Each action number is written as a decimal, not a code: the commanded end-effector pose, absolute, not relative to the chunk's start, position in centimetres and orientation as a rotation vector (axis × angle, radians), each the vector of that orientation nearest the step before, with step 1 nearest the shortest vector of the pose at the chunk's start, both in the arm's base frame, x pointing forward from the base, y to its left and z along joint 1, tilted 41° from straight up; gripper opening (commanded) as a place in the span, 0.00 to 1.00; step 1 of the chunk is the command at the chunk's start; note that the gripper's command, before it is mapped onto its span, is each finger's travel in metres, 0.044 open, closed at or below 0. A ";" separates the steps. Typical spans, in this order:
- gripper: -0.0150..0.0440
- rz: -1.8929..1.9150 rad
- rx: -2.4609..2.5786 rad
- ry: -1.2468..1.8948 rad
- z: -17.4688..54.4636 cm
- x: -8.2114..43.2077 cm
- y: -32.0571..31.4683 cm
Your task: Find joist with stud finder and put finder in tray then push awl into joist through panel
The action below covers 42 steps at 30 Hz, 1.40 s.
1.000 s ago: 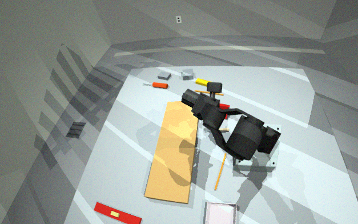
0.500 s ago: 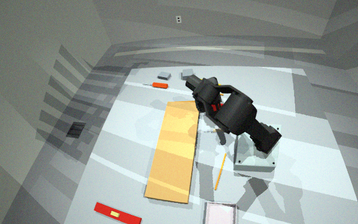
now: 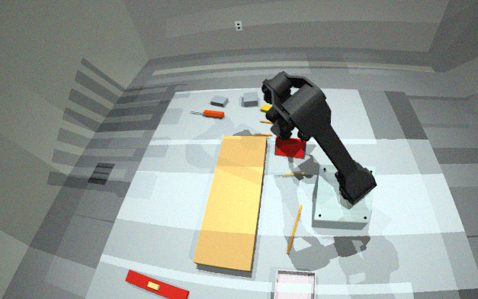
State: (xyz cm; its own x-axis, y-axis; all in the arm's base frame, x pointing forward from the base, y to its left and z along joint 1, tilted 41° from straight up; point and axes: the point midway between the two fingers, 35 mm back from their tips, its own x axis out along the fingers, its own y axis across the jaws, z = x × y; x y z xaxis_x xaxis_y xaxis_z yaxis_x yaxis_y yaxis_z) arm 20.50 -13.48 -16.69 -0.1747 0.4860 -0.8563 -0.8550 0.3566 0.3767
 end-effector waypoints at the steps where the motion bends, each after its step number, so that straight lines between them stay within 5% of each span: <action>1: 1.00 1.505 -0.562 0.649 -19.4 20.5 -14.6; 42: 1.00 1.505 -0.562 0.648 -22.5 20.4 -12.0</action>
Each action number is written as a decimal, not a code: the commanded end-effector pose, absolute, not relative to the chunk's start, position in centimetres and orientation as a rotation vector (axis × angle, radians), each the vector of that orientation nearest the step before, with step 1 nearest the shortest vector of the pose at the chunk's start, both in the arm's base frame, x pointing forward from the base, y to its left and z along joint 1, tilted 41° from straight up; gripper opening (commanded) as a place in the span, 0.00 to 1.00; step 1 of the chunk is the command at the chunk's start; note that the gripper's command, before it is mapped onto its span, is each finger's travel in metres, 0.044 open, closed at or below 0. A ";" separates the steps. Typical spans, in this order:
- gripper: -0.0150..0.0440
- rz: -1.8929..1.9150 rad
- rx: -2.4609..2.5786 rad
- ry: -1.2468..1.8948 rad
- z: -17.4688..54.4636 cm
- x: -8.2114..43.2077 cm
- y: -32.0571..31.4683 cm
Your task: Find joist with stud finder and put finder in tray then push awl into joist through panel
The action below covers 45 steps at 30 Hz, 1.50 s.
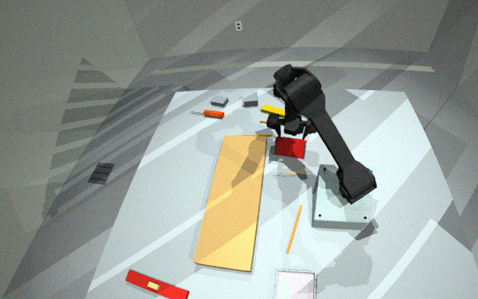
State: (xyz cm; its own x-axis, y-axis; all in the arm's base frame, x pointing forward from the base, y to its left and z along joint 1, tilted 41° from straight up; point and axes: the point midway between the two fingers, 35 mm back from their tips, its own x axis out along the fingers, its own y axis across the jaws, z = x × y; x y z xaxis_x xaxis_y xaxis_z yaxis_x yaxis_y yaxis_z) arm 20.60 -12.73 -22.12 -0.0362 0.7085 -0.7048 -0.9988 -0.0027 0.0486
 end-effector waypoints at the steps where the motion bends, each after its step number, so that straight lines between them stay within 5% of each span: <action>1: 1.00 1.505 -0.562 0.648 -22.6 20.3 -11.9; 8: 1.00 1.505 -0.562 0.647 -23.2 20.3 -11.3; 23: 0.83 1.505 -0.562 0.647 -23.2 20.3 -11.3; 36: 0.25 1.504 -0.562 0.649 -21.2 20.5 -13.2; 45: 0.25 1.505 -0.562 0.649 -19.4 20.5 -14.7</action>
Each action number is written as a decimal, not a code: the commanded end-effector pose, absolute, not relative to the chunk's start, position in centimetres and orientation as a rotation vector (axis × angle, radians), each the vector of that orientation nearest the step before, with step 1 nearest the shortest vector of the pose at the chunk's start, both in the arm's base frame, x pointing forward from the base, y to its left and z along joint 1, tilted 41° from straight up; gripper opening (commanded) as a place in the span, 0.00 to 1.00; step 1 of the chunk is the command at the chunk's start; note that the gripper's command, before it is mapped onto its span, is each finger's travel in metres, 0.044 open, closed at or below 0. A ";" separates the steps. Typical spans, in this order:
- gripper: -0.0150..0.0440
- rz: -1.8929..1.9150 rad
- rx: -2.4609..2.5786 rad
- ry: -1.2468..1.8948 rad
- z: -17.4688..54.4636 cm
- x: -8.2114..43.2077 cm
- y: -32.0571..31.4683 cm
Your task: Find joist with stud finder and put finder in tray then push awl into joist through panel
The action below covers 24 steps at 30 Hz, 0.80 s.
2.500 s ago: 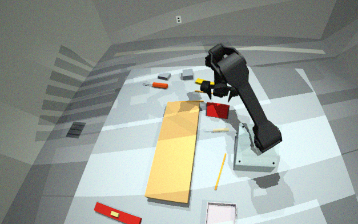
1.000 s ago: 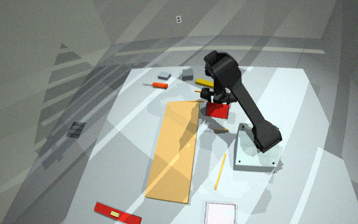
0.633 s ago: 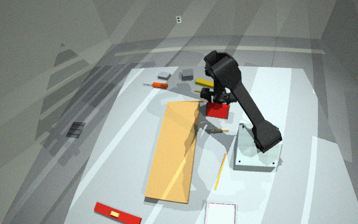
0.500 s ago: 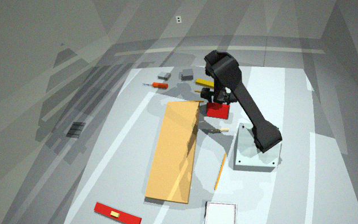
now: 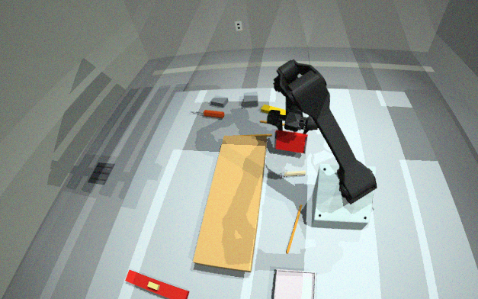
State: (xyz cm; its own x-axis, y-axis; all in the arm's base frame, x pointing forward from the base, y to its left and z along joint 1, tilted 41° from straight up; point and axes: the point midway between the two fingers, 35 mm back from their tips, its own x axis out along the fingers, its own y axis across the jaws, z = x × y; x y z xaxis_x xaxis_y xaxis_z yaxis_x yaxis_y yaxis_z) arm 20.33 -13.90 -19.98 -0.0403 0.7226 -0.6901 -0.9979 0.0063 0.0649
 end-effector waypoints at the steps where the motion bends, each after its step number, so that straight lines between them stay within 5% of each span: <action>1: 0.25 1.505 -0.562 0.649 -19.2 20.5 -14.9; 24: 0.25 1.494 -0.610 0.703 -18.7 20.5 -14.9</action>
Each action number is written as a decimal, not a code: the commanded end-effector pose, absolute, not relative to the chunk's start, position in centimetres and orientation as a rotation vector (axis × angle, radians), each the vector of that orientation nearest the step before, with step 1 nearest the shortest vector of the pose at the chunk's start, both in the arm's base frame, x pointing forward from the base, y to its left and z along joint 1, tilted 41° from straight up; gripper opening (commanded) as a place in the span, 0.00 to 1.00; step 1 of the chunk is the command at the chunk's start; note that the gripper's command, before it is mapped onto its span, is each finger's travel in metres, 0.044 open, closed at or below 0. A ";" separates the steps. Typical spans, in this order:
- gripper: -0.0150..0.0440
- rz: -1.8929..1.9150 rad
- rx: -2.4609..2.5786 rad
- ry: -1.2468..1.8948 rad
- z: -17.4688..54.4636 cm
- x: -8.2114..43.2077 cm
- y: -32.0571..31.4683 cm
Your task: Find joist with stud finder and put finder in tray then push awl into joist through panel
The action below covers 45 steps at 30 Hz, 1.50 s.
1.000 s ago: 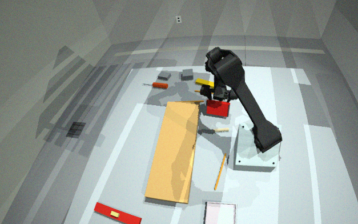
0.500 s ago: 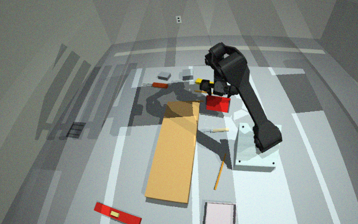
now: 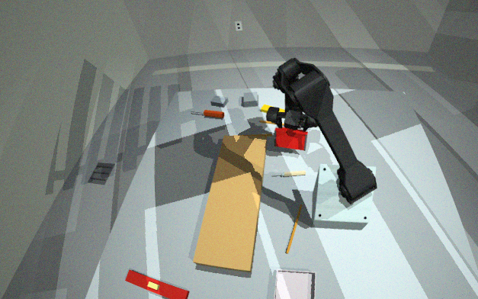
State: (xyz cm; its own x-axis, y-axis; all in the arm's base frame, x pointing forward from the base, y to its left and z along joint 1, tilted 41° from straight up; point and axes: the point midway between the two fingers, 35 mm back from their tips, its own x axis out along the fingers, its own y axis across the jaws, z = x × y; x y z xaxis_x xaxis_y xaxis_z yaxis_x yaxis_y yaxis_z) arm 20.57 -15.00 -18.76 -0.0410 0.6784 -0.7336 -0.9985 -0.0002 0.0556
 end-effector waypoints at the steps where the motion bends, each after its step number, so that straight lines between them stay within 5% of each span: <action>1: 0.25 1.493 -0.613 0.707 -18.7 20.5 -14.9; 45: 0.25 1.447 -0.764 0.864 -18.6 20.4 -14.1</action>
State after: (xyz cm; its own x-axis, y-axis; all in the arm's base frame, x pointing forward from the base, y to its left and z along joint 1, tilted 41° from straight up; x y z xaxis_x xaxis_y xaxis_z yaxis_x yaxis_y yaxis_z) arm 20.52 -14.16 -18.65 -0.0550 0.5201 -0.8523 -0.9980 -0.0011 0.0638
